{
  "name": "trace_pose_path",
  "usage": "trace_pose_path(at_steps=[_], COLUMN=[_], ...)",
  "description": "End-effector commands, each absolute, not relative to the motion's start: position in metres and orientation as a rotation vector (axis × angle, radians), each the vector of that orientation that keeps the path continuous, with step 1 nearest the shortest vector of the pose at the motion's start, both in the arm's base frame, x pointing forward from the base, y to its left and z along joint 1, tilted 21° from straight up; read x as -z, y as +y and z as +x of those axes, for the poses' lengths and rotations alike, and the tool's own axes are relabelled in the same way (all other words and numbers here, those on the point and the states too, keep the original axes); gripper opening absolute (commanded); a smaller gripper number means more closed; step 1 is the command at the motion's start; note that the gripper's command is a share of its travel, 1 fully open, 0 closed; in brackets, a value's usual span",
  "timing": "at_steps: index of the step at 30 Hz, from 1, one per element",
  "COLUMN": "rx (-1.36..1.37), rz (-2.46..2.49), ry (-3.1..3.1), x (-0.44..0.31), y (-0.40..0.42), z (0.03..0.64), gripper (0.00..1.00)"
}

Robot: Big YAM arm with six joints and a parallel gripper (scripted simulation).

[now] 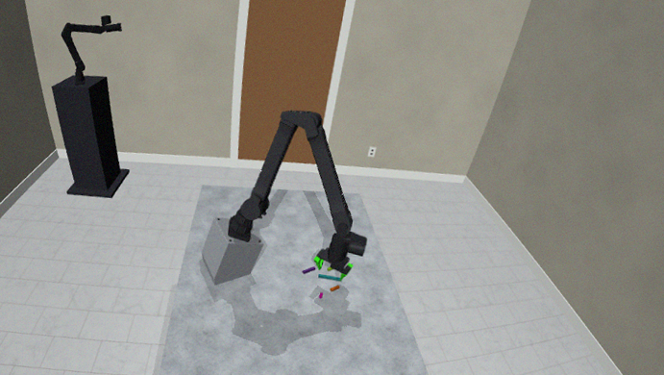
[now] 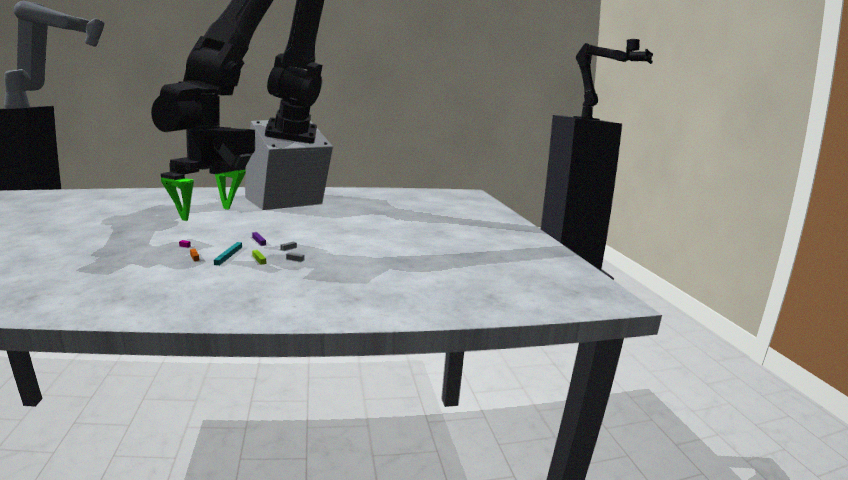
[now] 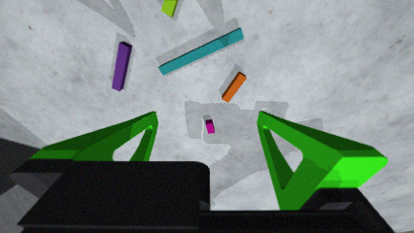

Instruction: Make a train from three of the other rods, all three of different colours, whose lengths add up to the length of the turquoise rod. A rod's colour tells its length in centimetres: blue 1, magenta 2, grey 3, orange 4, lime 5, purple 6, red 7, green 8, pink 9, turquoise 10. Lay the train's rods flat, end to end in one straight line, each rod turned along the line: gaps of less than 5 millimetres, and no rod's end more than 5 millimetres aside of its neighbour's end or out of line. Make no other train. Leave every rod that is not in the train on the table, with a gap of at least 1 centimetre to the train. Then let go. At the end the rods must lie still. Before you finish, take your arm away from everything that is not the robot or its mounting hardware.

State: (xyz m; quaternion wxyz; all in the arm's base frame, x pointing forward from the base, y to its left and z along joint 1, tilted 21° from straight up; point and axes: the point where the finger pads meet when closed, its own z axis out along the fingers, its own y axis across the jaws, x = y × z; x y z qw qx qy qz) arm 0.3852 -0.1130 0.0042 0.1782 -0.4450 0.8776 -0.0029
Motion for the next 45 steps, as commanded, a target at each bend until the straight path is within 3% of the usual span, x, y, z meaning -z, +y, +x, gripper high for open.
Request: trace_pose_path(at_steps=[1, 45], rx=[0.007, 0.018], rz=[-1.093, -1.055], ry=[2.536, 2.535], x=[-0.015, -0.023], y=[-0.130, -0.127], z=[0.399, 0.402], gripper=[1.00, 1.00])
